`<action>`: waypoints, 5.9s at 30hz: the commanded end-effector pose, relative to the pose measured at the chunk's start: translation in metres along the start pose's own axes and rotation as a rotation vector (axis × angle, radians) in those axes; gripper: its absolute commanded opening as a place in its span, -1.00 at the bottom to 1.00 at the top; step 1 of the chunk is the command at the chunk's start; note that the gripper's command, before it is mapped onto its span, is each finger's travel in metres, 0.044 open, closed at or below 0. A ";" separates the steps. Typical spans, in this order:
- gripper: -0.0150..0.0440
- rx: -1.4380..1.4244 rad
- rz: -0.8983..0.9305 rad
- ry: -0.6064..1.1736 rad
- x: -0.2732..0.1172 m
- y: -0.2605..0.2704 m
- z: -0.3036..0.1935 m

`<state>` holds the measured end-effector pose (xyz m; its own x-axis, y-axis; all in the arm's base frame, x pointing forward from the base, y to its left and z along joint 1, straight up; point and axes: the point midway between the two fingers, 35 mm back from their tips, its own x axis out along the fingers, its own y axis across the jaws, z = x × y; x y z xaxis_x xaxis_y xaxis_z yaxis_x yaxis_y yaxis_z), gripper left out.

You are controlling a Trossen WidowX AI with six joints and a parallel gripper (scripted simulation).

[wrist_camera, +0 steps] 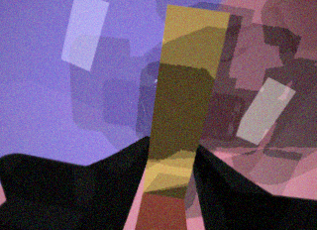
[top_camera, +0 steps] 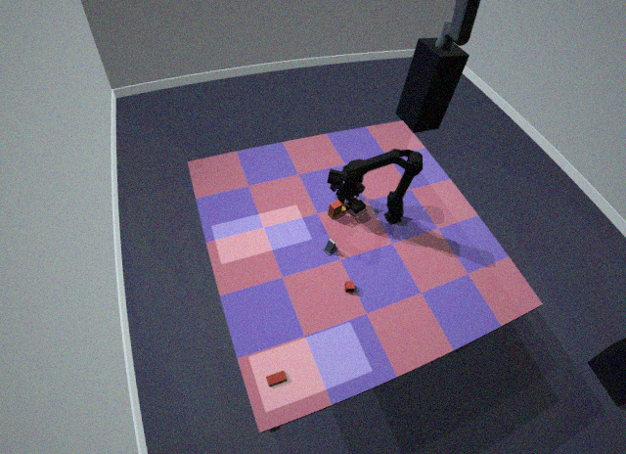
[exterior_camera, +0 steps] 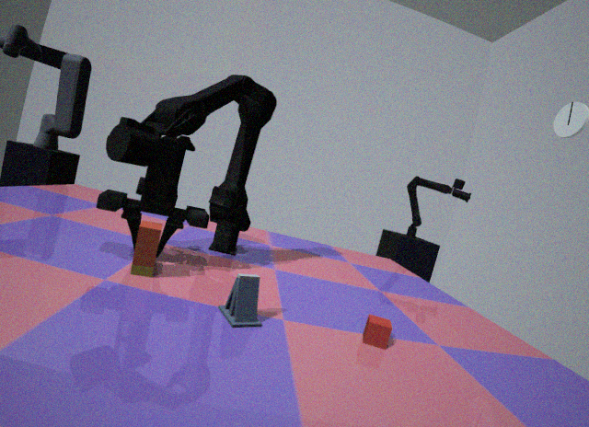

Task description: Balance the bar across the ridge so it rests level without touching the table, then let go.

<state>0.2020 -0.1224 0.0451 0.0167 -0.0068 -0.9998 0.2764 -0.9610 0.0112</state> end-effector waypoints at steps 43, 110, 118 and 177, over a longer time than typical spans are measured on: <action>-0.49 0.005 0.004 0.000 -0.107 0.001 -0.001; -0.49 -0.174 -0.007 0.013 -0.116 -0.130 -0.165; -0.49 -0.174 -0.007 0.013 -0.106 -0.131 -0.166; -0.49 -0.174 -0.007 0.013 -0.070 -0.130 -0.166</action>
<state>0.3237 0.0489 0.1161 0.0231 0.0037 -0.9997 0.4405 -0.8977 0.0069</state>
